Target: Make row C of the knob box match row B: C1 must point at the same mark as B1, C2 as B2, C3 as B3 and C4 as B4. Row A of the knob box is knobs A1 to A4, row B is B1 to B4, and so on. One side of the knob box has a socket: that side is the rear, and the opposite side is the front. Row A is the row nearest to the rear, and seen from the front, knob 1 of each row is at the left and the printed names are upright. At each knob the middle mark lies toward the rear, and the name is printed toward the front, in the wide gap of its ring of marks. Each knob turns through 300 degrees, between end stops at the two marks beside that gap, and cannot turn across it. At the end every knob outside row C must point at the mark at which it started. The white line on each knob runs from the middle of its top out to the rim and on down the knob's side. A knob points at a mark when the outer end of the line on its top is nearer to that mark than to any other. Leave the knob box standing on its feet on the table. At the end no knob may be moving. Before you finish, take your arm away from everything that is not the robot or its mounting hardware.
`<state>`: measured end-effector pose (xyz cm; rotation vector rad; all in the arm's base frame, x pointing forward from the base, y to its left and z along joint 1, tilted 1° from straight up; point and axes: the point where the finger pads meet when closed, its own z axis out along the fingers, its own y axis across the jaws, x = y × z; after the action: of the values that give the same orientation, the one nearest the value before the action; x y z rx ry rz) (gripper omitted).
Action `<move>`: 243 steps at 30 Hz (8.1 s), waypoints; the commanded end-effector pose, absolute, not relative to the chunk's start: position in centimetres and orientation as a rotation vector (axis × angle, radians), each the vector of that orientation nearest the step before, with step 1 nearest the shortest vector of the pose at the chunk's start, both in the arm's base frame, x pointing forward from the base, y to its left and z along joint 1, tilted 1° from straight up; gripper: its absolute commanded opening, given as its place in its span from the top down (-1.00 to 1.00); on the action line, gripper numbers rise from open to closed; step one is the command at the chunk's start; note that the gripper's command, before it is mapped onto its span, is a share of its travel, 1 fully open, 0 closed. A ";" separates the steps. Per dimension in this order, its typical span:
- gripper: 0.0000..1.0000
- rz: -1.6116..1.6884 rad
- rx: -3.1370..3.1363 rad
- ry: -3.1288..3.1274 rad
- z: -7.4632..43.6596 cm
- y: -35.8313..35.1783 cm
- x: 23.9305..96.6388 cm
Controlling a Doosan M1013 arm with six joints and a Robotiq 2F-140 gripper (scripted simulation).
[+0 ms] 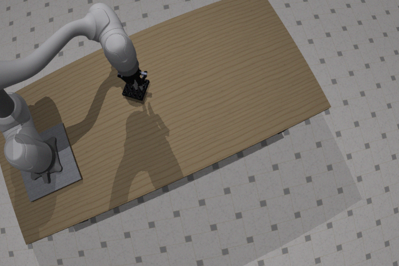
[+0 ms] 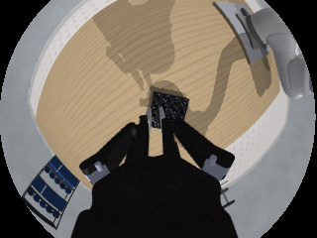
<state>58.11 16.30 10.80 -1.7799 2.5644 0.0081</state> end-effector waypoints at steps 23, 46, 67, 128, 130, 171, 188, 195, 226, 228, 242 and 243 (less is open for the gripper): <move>0.77 0.008 -1.780 2.564 10.8 16.3 58.1; 0.77 0.007 -1.779 2.565 9.1 16.4 58.1; 0.77 0.007 -1.779 2.565 6.8 16.4 58.2; 0.77 0.007 -1.779 2.565 6.2 16.4 58.2; 0.77 0.007 -1.779 2.565 6.1 16.4 58.2; 0.77 0.007 -1.779 2.565 5.0 16.5 58.2; 0.90 0.007 -1.779 2.565 5.0 16.5 58.2; 0.90 0.007 -1.779 2.565 5.0 16.5 58.2; 0.90 0.007 -1.790 2.558 5.0 16.5 58.2; 0.90 0.007 -1.795 2.554 5.0 16.5 58.2; 0.90 0.005 -2.001 2.396 5.0 16.5 58.2; 0.90 0.005 -2.001 2.396 5.0 16.5 58.2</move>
<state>58.19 16.46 4.97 -1.9585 2.4318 0.0025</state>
